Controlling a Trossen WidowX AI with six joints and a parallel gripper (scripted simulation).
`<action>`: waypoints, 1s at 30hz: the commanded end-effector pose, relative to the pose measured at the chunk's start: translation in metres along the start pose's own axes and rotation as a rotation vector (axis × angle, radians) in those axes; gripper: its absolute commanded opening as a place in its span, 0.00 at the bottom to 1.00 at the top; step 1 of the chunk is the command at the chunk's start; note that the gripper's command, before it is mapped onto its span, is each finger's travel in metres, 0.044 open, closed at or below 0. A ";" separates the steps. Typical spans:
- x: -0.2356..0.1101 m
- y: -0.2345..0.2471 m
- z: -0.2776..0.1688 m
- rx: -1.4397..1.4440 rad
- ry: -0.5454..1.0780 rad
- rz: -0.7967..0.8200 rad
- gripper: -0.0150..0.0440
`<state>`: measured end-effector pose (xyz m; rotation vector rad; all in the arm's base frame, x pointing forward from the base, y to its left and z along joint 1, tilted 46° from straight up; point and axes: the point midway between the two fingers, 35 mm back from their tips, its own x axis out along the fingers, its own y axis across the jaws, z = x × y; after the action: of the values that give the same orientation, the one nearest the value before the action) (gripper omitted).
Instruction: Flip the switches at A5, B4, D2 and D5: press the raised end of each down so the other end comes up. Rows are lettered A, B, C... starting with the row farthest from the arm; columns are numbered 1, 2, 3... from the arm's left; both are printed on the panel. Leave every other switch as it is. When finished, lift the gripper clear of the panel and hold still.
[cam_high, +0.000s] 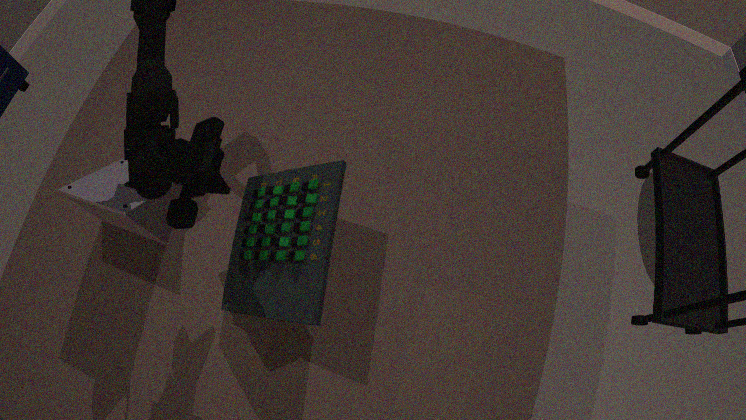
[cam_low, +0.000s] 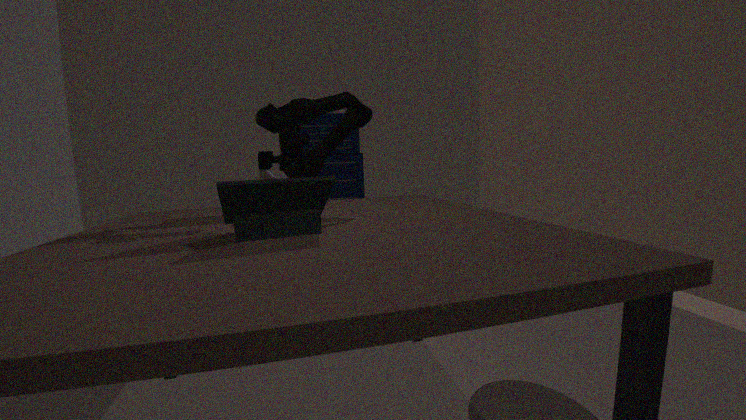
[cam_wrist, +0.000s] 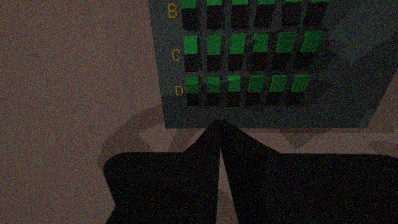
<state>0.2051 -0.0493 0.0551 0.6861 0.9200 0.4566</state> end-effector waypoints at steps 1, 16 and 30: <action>-0.004 -0.018 0.008 -0.005 0.001 -0.004 0.25; 0.024 -0.068 0.020 -0.008 0.020 -0.005 0.25; 0.035 -0.068 0.020 -0.008 0.025 -0.004 0.25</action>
<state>0.2449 -0.0866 -0.0018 0.6619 0.9381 0.4614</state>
